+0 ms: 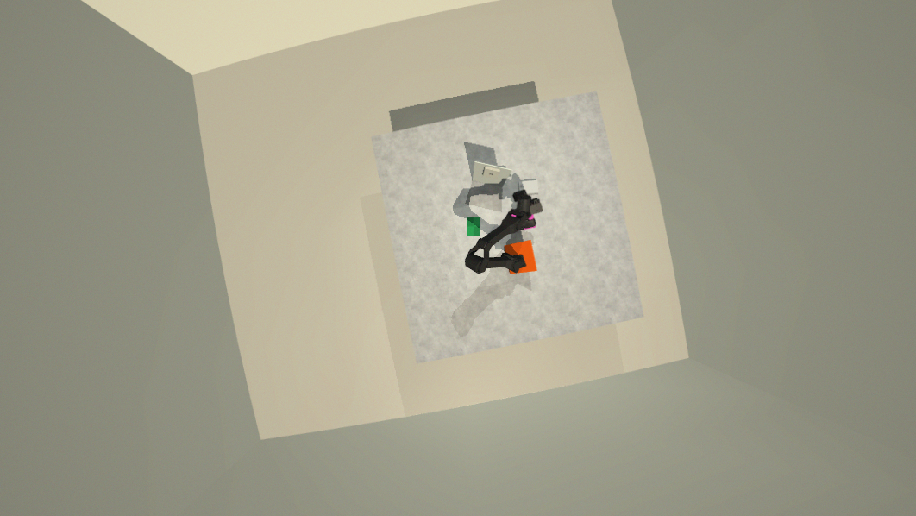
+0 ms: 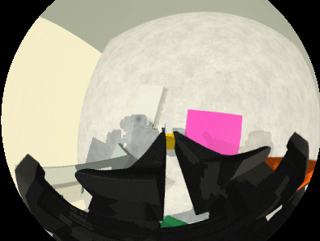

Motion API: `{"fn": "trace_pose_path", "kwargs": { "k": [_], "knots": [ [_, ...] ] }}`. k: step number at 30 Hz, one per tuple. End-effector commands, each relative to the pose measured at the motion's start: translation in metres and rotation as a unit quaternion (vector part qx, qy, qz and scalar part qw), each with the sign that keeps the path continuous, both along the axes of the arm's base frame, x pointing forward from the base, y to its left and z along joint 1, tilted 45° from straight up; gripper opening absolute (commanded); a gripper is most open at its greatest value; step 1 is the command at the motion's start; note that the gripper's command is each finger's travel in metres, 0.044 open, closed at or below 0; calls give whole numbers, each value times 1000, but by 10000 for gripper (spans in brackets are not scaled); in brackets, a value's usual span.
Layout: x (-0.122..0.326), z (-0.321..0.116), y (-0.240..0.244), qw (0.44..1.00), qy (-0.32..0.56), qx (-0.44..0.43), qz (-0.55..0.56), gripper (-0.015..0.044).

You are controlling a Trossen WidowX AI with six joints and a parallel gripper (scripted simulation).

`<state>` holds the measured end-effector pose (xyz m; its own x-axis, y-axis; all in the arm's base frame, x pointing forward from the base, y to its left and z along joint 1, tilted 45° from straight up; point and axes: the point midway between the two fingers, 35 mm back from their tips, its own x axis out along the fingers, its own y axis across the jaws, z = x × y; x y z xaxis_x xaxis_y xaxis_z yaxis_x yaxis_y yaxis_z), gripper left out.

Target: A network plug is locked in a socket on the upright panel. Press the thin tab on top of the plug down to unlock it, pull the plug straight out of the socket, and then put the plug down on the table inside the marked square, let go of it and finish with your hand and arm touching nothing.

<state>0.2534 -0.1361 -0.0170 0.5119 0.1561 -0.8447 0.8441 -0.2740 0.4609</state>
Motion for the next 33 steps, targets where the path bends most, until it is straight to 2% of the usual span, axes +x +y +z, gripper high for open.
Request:
{"fn": "trace_pose_path", "kwargs": {
  "k": [1, 16, 33],
  "knots": [
    [-6, -7, 1, 999, 3, 18, 31, 0],
    [-30, -27, 11, 987, -14, 97, 127, 0],
    [-49, -34, 18, 961, -104, 176, 186, 0]
  ]
}}
